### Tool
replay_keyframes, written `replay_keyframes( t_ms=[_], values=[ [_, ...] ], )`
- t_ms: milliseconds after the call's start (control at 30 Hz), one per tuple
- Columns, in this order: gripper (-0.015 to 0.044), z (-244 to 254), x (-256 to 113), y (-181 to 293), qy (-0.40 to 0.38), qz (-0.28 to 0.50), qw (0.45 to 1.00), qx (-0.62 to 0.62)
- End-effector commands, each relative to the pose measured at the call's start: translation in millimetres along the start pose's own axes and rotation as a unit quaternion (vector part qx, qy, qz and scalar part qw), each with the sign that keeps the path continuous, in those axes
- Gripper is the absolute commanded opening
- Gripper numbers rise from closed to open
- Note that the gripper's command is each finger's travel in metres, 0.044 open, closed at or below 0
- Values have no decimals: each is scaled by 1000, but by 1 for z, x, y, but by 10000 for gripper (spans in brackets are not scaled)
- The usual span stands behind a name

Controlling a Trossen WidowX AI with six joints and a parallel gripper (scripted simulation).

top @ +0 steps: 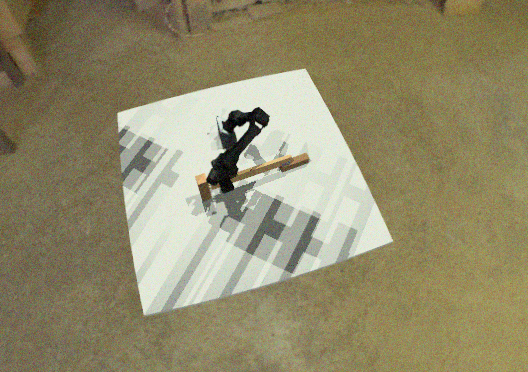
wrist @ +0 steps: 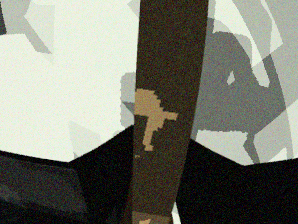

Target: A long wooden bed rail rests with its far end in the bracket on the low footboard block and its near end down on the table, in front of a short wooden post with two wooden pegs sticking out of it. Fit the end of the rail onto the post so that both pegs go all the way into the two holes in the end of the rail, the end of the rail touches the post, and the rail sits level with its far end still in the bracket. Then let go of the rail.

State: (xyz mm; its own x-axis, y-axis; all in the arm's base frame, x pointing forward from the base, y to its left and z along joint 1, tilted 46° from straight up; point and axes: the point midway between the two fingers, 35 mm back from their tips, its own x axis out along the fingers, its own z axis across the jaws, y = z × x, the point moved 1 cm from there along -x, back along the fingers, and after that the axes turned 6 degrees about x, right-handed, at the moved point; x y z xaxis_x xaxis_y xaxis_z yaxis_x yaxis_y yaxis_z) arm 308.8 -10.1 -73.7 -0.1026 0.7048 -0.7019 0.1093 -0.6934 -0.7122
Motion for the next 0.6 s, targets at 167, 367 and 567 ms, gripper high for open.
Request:
replay_keyframes(
  t_ms=[167, 367, 567],
  values=[
    [0, -1, -1, -2, 3, 2, 1000, -1],
    [0, -1, 0, -2, 3, 2, 1000, -1],
    [0, -1, 1, -1, 3, 2, 1000, -1]
  ],
)
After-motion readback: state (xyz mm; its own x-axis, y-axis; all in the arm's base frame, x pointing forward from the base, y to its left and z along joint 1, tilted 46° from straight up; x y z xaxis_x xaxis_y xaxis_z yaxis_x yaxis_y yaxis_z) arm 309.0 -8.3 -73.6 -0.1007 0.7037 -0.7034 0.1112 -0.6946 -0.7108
